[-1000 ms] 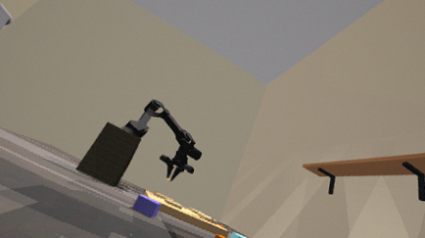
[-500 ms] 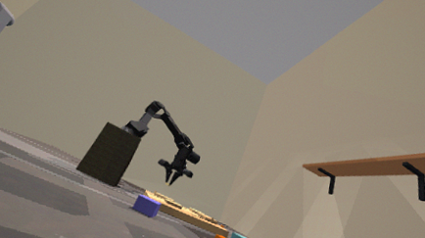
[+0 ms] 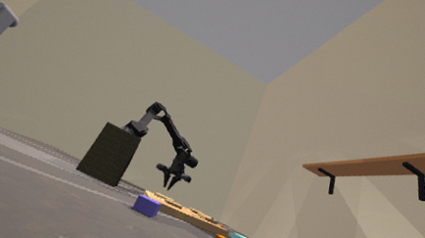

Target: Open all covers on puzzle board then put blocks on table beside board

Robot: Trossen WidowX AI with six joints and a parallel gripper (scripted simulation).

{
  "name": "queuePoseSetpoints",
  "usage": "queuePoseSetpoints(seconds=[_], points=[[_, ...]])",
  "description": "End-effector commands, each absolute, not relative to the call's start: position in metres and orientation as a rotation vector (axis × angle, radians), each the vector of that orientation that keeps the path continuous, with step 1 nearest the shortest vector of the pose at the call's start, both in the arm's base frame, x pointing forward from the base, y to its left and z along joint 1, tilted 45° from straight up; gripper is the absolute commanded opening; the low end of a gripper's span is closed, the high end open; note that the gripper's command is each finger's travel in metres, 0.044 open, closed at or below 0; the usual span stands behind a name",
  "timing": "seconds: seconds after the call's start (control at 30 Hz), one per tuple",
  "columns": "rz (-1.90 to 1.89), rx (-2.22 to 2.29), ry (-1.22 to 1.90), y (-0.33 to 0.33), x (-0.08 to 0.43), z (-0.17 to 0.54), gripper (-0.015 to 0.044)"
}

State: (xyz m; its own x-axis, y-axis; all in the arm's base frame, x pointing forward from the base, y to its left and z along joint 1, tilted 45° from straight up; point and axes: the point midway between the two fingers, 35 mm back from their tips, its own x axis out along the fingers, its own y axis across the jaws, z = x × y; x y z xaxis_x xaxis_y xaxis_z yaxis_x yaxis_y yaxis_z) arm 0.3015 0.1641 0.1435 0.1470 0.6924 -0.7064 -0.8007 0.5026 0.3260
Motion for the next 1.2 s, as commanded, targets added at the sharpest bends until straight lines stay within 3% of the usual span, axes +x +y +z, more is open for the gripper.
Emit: queuePoseSetpoints(seconds=[0.0, 1.13, 1.17], points=[[1.074, -0.136, 0.941, 0.168, 0.302, 0.136, 0.0080], [1.076, -0.128, 0.935, 0.205, 0.304, 0.101, 0.0080], [1.083, -0.130, 0.927, 0.204, 0.304, 0.105, 0.0106]])
